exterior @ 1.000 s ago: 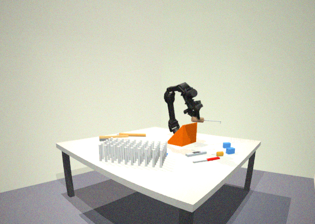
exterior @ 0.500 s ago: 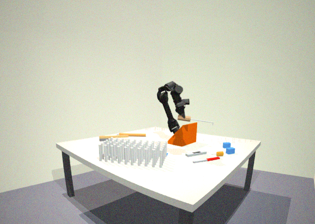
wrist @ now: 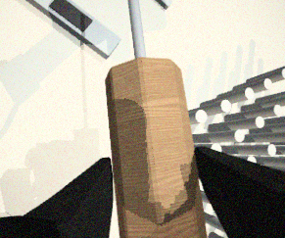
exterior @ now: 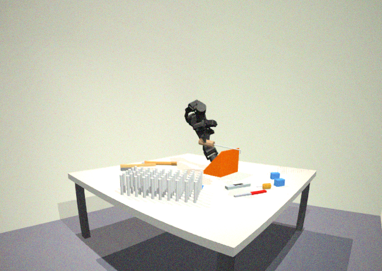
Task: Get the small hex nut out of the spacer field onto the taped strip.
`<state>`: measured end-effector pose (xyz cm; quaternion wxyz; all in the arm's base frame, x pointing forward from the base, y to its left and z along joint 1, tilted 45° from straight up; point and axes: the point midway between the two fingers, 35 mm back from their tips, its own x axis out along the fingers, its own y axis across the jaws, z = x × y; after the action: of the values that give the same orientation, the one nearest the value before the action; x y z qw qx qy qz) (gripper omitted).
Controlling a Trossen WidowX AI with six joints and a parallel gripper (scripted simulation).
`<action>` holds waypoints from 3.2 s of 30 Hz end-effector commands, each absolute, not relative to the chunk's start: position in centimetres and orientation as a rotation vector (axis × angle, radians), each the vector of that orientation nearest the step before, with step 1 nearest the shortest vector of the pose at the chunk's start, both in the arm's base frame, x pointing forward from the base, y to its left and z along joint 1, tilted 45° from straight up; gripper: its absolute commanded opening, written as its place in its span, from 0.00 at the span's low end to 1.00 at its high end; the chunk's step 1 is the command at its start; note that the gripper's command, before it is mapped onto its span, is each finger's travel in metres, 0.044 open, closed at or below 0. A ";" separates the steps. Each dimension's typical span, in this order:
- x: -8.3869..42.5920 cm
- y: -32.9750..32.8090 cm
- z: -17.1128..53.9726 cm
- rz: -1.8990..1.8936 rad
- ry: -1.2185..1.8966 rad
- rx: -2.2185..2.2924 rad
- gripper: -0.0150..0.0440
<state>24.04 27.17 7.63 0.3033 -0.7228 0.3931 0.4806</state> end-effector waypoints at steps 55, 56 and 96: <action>29.1 5.3 15.1 0.096 0.994 -1.310 0.25; 29.3 5.0 14.8 0.097 0.994 -1.309 0.25; 29.9 -2.4 8.0 0.080 0.966 -1.334 0.25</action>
<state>29.60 -2.62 7.98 0.6770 -0.5939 0.4335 0.0330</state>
